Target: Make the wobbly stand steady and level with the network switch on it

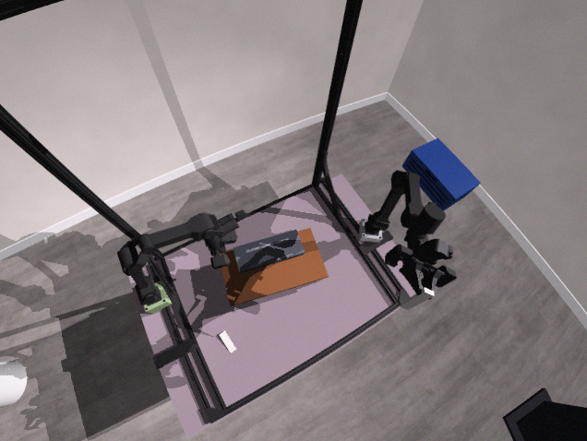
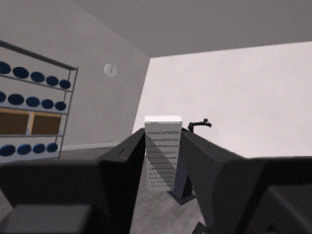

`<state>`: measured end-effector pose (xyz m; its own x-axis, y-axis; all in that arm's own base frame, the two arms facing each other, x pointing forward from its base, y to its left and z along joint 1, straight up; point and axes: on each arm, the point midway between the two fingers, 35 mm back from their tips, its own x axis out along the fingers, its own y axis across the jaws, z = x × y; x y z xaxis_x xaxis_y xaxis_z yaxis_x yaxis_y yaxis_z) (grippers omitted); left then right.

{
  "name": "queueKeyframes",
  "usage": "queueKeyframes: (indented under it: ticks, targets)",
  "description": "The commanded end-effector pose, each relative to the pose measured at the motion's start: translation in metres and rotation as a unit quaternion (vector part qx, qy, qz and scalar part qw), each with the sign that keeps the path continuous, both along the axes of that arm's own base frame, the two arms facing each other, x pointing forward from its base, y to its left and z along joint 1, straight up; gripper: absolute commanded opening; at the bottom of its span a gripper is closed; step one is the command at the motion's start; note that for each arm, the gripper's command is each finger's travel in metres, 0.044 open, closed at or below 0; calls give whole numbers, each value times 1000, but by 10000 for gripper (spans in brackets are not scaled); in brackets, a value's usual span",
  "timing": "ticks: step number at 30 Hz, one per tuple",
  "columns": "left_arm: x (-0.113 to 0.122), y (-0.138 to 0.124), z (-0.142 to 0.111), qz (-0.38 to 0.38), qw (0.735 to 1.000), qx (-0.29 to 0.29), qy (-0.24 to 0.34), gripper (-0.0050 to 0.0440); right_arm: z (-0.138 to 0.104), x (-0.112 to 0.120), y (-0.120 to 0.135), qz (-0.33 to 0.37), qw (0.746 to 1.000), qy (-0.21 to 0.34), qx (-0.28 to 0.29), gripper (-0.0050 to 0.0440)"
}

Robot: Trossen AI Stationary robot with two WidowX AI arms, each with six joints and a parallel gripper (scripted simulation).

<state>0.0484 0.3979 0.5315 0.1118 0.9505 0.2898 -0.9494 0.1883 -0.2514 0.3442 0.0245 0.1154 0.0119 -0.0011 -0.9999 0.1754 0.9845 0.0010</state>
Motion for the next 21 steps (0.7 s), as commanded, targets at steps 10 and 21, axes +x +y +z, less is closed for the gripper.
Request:
queueKeyframes:
  ticks: [10, 21]
  targets:
    - [-8, -67, 113, 16, 982, 189, 8, 0, 0, 0, 0, 0, 1000, 0, 0, 0]
    - [-17, -136, 176, 33, 947, 319, 9, 0, 0, 0, 0, 0, 1000, 0, 0, 0]
